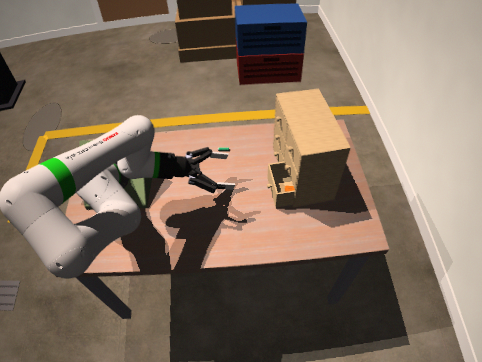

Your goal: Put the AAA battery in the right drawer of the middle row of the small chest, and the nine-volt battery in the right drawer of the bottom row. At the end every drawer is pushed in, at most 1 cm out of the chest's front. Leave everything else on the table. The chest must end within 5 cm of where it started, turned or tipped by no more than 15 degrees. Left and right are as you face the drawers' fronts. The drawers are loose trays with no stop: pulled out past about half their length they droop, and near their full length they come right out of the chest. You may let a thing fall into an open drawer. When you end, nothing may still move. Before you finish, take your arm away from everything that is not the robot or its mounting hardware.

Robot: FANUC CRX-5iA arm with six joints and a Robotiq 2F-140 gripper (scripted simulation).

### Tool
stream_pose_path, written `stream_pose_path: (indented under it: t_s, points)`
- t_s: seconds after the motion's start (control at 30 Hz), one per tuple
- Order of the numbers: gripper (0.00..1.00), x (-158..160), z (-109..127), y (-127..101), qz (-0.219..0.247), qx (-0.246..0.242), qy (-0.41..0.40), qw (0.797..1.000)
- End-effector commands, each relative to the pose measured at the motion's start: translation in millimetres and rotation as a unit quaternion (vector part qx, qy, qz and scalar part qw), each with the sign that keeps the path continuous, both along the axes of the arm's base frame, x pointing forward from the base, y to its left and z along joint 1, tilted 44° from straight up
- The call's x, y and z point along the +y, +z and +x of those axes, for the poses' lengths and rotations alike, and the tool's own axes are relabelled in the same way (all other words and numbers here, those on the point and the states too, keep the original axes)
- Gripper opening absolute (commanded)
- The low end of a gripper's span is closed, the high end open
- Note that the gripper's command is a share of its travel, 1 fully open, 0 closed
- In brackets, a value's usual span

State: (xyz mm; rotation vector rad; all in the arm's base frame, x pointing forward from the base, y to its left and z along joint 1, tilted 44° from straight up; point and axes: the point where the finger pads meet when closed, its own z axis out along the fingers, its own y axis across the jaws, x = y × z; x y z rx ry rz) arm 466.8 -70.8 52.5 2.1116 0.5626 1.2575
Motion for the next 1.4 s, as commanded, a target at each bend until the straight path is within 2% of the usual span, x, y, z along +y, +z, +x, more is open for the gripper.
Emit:
stream_pose_path:
  t_s: [0.0,0.13,0.33,0.63,0.67,0.9,1.13,1.2,1.23,1.3,1.37]
  points:
    - [1.00,-1.1,-1.0,-0.3,-0.004,0.026,-0.027,0.999]
    - [1.00,4.8,1.5,2.7,-0.001,0.044,-0.039,0.998]
    - [1.00,11.4,2.2,9.4,-0.008,0.136,-0.127,0.983]
    - [1.00,24.8,2.5,21.9,-0.007,0.174,-0.180,0.968]
    - [1.00,26.2,2.6,23.2,-0.009,0.196,-0.206,0.959]
    - [1.00,29.6,2.9,27.0,-0.013,0.263,-0.272,0.925]
    - [1.00,29.6,2.9,27.0,-0.019,0.353,-0.341,0.871]
    - [1.00,29.6,2.9,27.0,-0.019,0.353,-0.341,0.871]
    - [1.00,29.6,2.9,27.0,-0.023,0.390,-0.368,0.844]
    - [1.00,29.6,2.9,27.0,-0.026,0.411,-0.384,0.826]
    - [1.00,29.6,2.9,27.0,-0.026,0.413,-0.386,0.825]
